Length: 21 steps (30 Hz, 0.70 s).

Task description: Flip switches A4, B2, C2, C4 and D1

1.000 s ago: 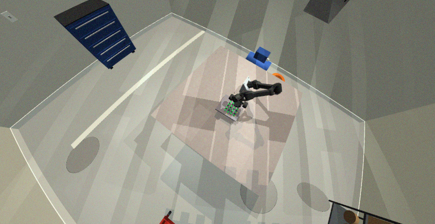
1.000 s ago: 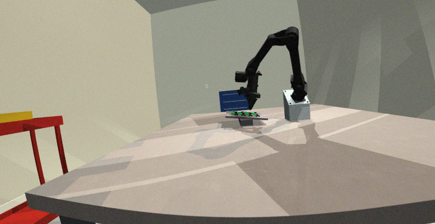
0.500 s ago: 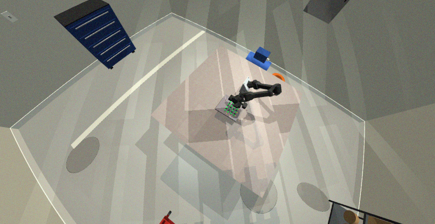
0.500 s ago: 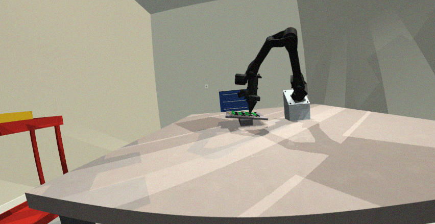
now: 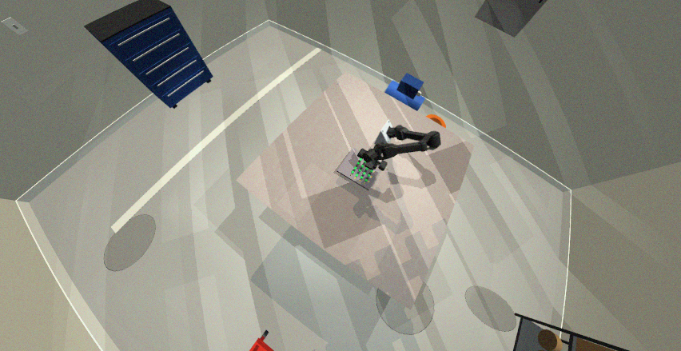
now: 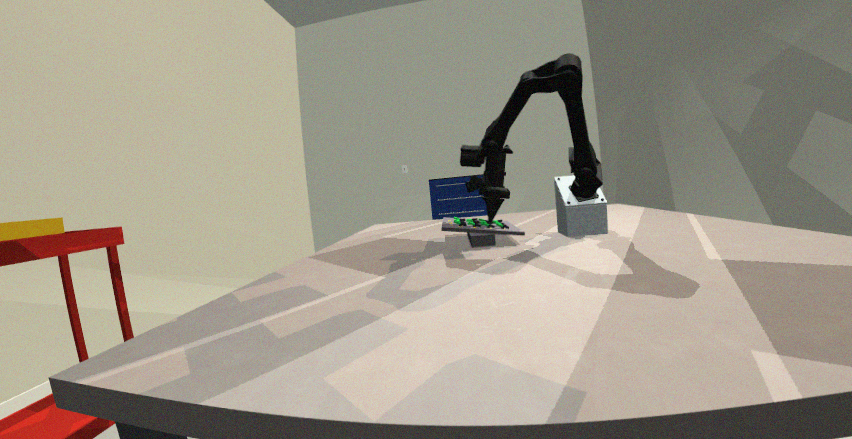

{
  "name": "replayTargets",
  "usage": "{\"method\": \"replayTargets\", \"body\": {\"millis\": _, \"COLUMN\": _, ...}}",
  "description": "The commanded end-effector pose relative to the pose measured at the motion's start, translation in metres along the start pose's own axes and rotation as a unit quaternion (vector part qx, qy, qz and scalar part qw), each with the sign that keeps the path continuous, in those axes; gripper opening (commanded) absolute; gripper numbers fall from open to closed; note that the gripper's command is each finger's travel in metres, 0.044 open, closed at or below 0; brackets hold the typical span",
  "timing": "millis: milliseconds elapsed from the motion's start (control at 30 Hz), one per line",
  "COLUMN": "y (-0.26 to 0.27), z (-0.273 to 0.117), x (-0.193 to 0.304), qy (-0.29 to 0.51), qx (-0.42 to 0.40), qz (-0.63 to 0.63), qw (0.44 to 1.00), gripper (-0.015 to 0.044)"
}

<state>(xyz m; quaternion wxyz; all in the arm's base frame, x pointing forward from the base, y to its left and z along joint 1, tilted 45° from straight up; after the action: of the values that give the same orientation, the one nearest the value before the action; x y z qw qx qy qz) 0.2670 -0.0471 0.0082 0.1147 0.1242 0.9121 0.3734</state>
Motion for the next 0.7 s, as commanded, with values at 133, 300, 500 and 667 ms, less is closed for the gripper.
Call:
{"method": "replayTargets", "body": {"millis": 133, "y": 0.0002, "z": 0.0012, "x": 0.0001, "qy": 0.0, "qx": -0.002, "qz": 0.003, "qw": 1.0, "gripper": 0.0}}
{"method": "replayTargets", "body": {"millis": 300, "y": 0.0002, "z": 0.0018, "x": 0.0001, "qy": 0.0, "qx": -0.002, "qz": 0.003, "qw": 1.0, "gripper": 0.0}}
{"method": "replayTargets", "body": {"millis": 500, "y": 0.0002, "z": 0.0026, "x": 0.0001, "qy": 0.0, "qx": -0.002, "qz": 0.003, "qw": 1.0, "gripper": 0.0}}
{"method": "replayTargets", "body": {"millis": 667, "y": 0.0002, "z": 0.0033, "x": 0.0002, "qy": 0.0, "qx": -0.002, "qz": 0.003, "qw": 1.0, "gripper": 0.0}}
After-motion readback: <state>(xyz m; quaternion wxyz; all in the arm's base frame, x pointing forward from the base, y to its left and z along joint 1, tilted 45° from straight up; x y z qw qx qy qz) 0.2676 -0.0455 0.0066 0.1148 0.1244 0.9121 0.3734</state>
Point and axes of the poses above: the point midway between the two fingers, 35 mm back from their tips, its own z axis out along the fingers, its own y axis across the jaws, x = y × z, the point moved 3 cm from there along -z, back along the fingers, and after that the axes turned 5 degrees about z, right-handed, at the moved point
